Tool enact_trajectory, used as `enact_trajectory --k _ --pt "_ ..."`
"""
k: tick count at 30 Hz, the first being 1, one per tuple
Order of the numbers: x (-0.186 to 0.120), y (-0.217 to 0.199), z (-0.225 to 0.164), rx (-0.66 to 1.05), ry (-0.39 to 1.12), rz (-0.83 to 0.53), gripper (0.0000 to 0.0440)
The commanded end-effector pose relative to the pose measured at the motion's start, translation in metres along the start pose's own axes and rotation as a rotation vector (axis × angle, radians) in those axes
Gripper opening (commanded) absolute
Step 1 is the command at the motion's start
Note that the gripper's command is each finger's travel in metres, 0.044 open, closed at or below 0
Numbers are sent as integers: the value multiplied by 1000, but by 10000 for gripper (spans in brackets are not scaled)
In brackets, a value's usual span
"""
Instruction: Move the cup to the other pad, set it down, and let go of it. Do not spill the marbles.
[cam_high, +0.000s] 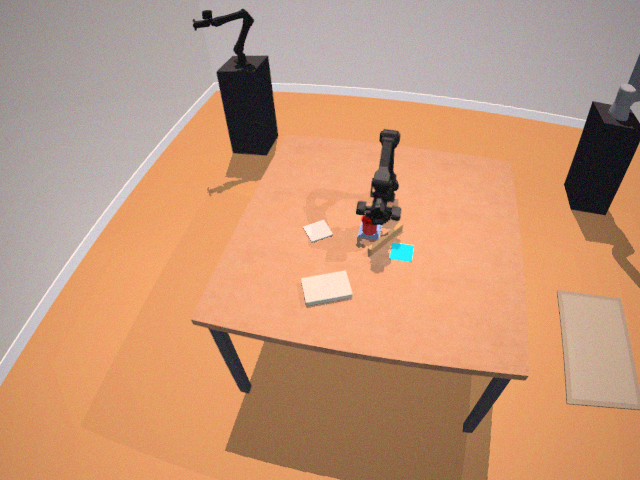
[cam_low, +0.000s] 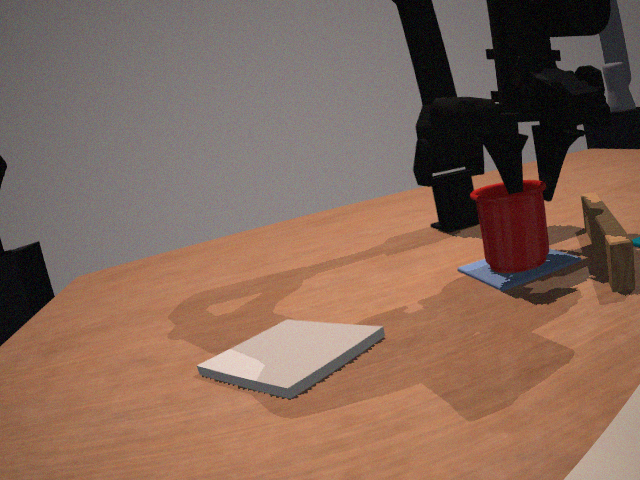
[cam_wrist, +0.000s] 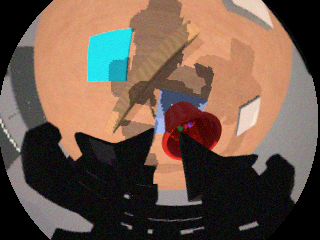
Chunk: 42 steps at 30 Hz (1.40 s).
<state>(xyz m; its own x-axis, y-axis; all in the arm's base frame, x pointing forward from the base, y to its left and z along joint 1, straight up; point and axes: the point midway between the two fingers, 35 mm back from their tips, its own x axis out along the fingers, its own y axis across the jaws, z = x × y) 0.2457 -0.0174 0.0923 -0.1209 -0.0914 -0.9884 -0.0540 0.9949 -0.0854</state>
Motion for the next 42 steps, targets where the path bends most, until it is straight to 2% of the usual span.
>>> enact_trajectory --k 1,6,13,24,42 --pt "14 -1 -1 -39 23 1 174" --pt "30 0 -2 -109 30 14 167" --pt "42 -1 -2 -224 35 17 0" --pt "21 -4 11 -342 -23 16 0" --pt "-29 14 36 -426 -143 -1 0"
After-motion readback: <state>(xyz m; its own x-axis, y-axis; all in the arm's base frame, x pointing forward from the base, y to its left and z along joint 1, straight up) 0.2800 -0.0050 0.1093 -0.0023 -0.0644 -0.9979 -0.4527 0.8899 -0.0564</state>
